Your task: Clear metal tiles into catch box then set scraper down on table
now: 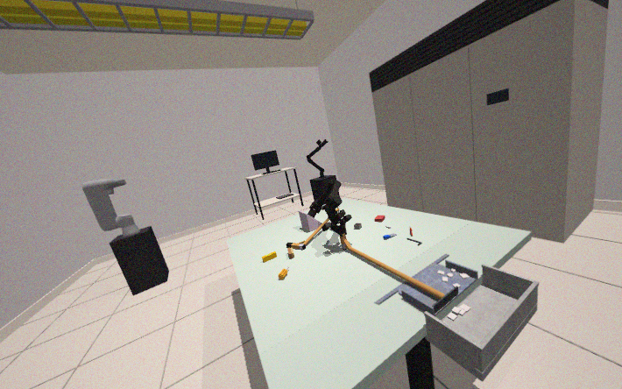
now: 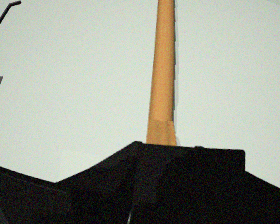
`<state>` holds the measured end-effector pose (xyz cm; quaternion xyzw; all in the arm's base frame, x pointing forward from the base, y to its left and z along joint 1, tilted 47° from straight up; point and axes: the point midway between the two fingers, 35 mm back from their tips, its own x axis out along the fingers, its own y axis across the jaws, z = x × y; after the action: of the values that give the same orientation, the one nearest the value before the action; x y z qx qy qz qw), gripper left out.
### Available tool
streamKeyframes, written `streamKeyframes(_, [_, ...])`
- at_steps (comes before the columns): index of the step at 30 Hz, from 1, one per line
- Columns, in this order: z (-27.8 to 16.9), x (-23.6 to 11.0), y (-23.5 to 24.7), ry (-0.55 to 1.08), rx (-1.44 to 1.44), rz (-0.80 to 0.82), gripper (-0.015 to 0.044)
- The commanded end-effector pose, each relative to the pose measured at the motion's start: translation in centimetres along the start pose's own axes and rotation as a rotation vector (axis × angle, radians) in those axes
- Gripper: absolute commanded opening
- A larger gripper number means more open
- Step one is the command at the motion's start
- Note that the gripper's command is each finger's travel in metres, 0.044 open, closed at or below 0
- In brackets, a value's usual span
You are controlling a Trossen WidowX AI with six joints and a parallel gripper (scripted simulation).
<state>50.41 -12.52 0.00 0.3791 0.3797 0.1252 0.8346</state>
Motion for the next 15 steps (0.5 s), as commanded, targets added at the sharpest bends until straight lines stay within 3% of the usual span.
streamKeyframes(1, [0.1,0.0,0.0,-0.004,-0.001,0.001,0.0])
streamKeyframes(15, [-0.8,-1.2,-0.3,-0.004,-0.002,-0.003,0.0])
